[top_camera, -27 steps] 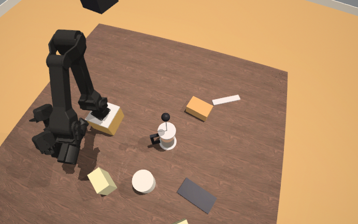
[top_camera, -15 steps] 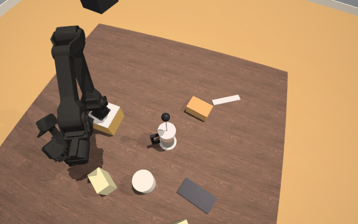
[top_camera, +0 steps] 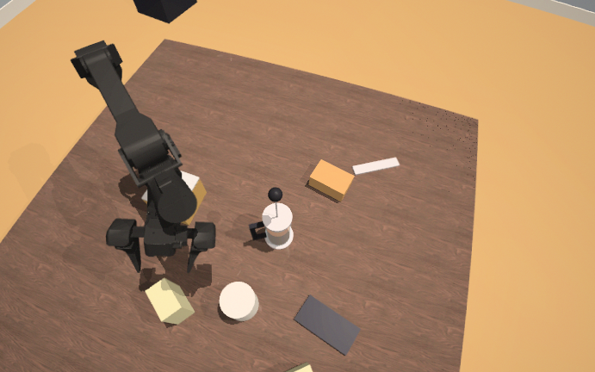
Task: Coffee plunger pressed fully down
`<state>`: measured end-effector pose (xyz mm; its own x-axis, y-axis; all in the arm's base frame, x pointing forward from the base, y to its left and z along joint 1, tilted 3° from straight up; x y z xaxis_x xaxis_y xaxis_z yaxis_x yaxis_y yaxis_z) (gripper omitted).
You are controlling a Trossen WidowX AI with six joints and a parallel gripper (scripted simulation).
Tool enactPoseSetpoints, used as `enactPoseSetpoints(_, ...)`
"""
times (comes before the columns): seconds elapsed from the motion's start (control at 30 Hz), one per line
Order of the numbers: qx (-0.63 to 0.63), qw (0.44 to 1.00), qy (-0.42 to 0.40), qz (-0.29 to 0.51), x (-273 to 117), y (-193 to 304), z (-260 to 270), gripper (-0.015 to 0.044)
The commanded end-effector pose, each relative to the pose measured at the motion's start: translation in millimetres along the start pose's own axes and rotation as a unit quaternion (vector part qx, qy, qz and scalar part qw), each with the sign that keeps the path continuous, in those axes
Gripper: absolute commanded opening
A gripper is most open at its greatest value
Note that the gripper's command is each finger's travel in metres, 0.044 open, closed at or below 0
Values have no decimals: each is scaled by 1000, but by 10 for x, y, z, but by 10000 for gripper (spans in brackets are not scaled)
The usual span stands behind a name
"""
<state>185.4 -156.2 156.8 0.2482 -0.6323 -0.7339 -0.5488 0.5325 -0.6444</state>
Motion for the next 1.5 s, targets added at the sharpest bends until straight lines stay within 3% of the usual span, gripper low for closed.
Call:
enactPoseSetpoints(0.0, -52, 991, -115, -43, -305, -130, 393, 440)
enactPoseSetpoints(0.2, -151, 932, -306, -120, -1017, -192, 946, 440)
enactPoseSetpoints(0.43, -251, 810, -488, -207, -1956, -50, 1213, 440)
enactPoseSetpoints(0.8, -254, 806, -492, -209, -1547, 337, 1381, 440)
enactPoseSetpoints(1.47, -253, 806, -492, -210, -1442, 311, 1602, 440)
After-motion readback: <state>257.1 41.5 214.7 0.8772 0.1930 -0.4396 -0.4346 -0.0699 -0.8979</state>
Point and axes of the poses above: the point midway between the two fingers, 35 mm back from their tips, its own x axis out along the fingers, its own z axis across the jaws, y = z × x, the point moved 1 cm from there along -x, back along the fingers, and after that the axes turned 1 degree about -x, right-handed, at the moved point
